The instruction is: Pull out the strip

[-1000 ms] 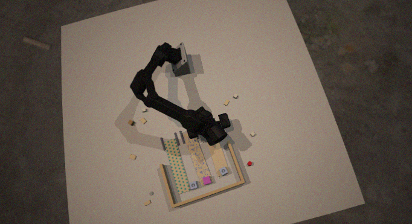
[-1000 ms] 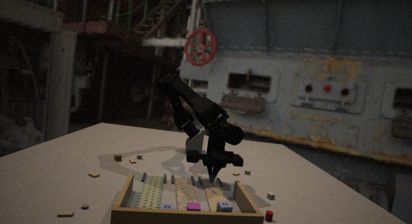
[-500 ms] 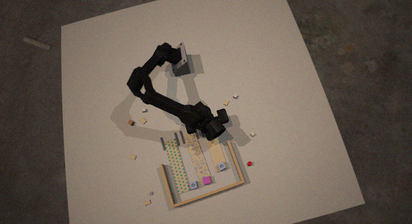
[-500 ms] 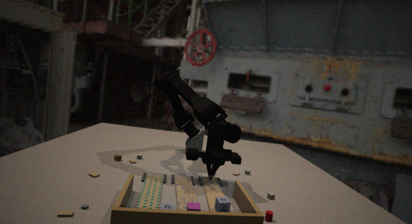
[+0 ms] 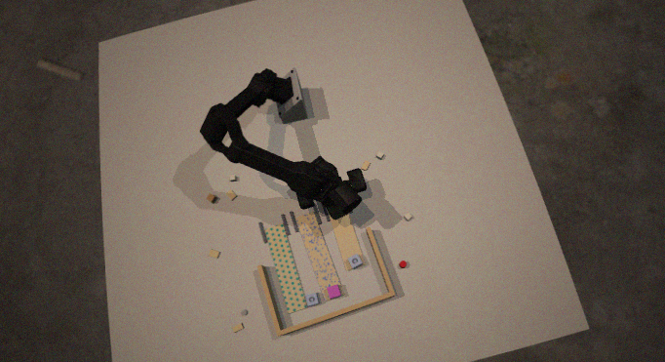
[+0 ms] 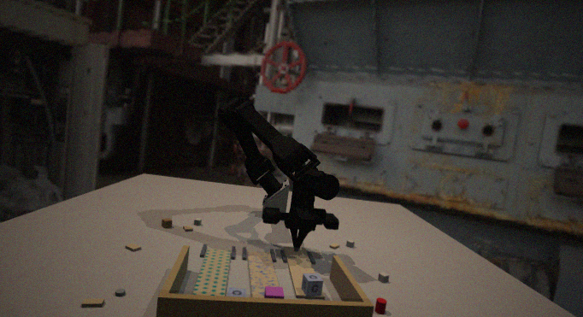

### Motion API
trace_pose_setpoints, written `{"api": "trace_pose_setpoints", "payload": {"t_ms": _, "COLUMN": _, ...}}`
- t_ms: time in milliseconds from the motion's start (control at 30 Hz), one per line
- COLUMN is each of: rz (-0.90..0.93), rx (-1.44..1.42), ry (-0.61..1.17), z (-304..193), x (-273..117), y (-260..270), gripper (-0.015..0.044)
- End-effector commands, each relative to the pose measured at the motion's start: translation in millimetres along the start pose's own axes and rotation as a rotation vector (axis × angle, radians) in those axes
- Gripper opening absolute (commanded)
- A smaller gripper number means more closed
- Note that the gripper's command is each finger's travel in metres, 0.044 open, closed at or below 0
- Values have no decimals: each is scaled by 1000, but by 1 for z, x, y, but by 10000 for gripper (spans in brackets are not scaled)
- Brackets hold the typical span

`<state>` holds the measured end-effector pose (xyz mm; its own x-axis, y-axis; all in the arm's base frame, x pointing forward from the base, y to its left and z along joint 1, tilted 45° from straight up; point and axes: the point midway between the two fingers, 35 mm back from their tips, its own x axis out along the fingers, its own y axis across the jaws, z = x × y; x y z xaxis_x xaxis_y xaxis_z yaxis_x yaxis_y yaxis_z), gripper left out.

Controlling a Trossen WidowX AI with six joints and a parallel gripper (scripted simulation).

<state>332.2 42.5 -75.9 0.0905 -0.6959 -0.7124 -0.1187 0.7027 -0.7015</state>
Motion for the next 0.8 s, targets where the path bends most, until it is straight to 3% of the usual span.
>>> {"api": "trace_pose_setpoints", "payload": {"t_ms": 0, "rz": 2, "rx": -2, "ry": 21, "z": -13, "x": 4, "y": 0, "gripper": 0}}
{"api": "trace_pose_setpoints", "payload": {"t_ms": 767, "rz": 2, "rx": -3, "ry": 22, "z": -46, "x": 4, "y": -1, "gripper": 0}}
